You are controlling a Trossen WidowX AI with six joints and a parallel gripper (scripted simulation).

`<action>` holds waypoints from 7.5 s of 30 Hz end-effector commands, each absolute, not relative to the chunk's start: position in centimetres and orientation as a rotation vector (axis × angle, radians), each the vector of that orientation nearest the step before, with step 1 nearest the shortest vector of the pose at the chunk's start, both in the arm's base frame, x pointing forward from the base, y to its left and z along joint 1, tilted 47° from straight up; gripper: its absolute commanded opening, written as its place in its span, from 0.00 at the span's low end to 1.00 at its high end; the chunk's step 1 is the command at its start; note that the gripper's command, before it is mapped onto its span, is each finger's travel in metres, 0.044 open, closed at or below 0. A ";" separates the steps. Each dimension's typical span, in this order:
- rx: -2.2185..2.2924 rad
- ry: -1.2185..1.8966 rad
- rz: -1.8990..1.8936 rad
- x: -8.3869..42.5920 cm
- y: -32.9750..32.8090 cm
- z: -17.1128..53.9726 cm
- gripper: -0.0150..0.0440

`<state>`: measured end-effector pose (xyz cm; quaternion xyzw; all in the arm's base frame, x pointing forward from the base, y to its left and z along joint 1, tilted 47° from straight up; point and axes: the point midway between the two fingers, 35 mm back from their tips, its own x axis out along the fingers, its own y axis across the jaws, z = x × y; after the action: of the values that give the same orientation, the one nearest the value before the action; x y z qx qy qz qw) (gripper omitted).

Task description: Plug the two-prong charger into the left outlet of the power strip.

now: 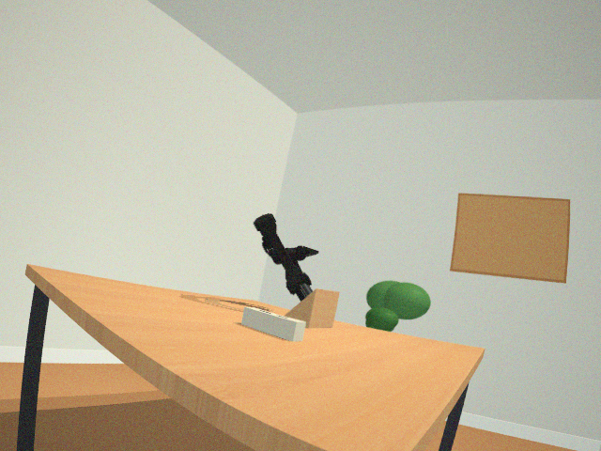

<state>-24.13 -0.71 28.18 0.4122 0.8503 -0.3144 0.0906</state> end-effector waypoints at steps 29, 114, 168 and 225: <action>0.780 2.501 -1.132 -22.8 -9.9 26.9 1.00; -0.190 1.818 -1.217 0.6 -27.4 23.2 1.00; -0.404 1.466 -0.901 19.4 -22.2 17.5 1.00; -0.419 1.458 -0.696 25.5 -4.1 4.5 1.00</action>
<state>25.88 -5.19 5.31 -0.1831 0.6450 -0.3107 0.6737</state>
